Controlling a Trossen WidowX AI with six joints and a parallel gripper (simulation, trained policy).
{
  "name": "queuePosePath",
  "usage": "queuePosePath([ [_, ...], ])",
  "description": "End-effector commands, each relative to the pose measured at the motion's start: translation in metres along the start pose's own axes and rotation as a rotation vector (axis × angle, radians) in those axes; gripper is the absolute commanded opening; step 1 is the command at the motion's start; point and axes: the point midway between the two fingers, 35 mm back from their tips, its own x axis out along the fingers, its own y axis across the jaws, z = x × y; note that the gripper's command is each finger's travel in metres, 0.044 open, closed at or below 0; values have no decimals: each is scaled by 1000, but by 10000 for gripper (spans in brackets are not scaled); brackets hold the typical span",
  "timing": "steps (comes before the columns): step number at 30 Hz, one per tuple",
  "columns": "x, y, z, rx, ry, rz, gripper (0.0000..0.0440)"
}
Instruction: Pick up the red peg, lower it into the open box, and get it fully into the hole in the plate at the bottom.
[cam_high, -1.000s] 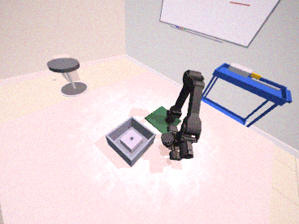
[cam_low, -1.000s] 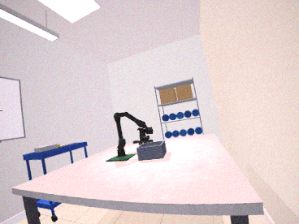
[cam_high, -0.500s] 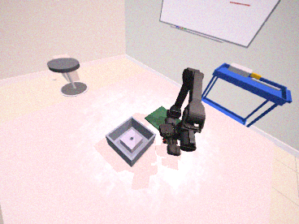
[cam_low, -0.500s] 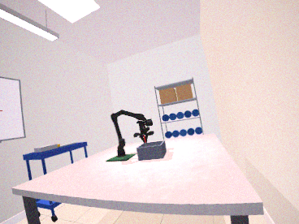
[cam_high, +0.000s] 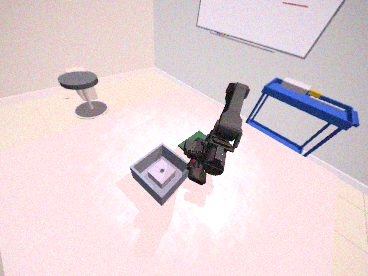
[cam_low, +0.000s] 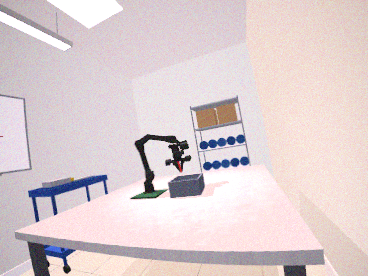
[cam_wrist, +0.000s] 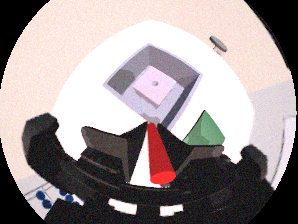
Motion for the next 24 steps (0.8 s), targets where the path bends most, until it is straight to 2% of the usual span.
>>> queuePosePath([
  [1, 6, 1, 21, 42, -29, -4, 0],
  [13, 41, 4, 64, 79, -55, -18, 1],
  [24, 77, 3, 81, 5, -6, -14, 5],
])
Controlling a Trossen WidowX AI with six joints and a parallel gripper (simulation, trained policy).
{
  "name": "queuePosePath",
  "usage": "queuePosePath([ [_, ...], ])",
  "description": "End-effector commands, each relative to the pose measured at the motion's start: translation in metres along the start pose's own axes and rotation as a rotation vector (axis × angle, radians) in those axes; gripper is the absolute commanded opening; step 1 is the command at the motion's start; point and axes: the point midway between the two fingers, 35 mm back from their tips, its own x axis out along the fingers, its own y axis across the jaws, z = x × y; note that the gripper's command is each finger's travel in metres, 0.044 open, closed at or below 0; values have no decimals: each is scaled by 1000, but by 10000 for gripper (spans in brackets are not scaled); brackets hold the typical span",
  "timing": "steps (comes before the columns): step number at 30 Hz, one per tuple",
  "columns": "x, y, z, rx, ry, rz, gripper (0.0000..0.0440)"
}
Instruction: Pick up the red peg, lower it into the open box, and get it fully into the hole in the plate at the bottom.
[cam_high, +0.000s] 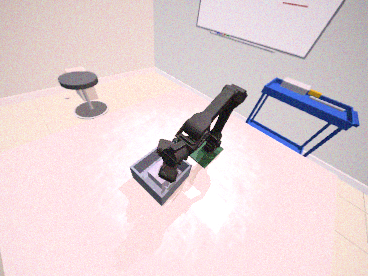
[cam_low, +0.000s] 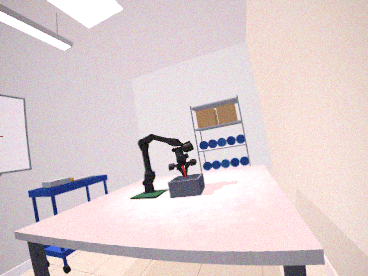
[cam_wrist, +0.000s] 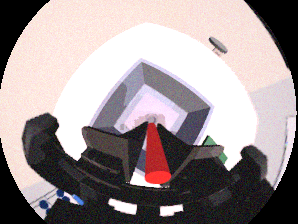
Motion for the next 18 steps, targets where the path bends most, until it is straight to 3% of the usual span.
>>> queuePosePath([
  [1, 17, -1, 1, -46, 36, -7, 5],
  [12, 44, -1, -3, -170, 104, 16, 9],
  [18, 54, -2, -5, -215, 144, 17, 138],
])
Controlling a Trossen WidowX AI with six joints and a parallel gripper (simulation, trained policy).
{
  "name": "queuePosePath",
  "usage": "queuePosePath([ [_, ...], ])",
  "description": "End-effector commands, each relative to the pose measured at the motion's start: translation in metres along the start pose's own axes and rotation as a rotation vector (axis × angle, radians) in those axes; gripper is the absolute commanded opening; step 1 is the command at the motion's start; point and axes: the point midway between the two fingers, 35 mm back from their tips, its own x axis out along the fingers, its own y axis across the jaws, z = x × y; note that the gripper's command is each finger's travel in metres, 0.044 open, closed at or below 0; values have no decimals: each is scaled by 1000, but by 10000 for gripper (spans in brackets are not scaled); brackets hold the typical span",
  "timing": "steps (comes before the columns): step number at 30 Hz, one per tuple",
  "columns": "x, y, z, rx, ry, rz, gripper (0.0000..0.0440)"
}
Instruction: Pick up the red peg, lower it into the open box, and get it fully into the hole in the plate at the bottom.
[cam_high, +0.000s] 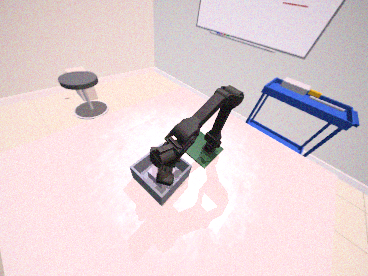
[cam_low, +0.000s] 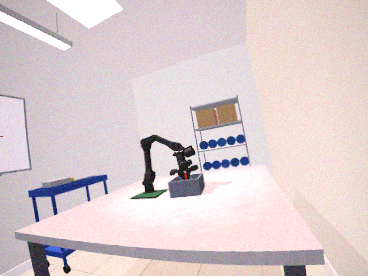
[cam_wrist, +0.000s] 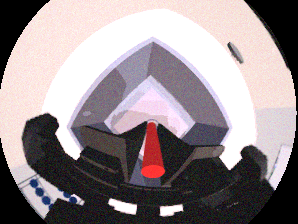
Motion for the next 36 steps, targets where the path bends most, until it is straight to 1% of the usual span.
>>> queuePosePath([
  [1, 12, -3, -2, -27, 41, -10, 163],
  [2, 13, -3, -2, -24, 48, -10, 184],
  [4, 12, -2, 1, -49, 50, -6, 189],
  [5, 10, -1, 4, -54, 49, -1, 199],
  [6, 11, -1, 6, -58, 52, -4, 224],
  [9, 7, 5, 15, -73, 47, 11, 273],
  [15, -2, 19, 28, -88, 57, 49, 431],
  [16, -4, 22, 30, -90, 60, 57, 440],
  [27, -27, 51, 47, -125, 118, 122, 440],
  [36, -52, 83, 59, -141, 124, 201, 440],
])
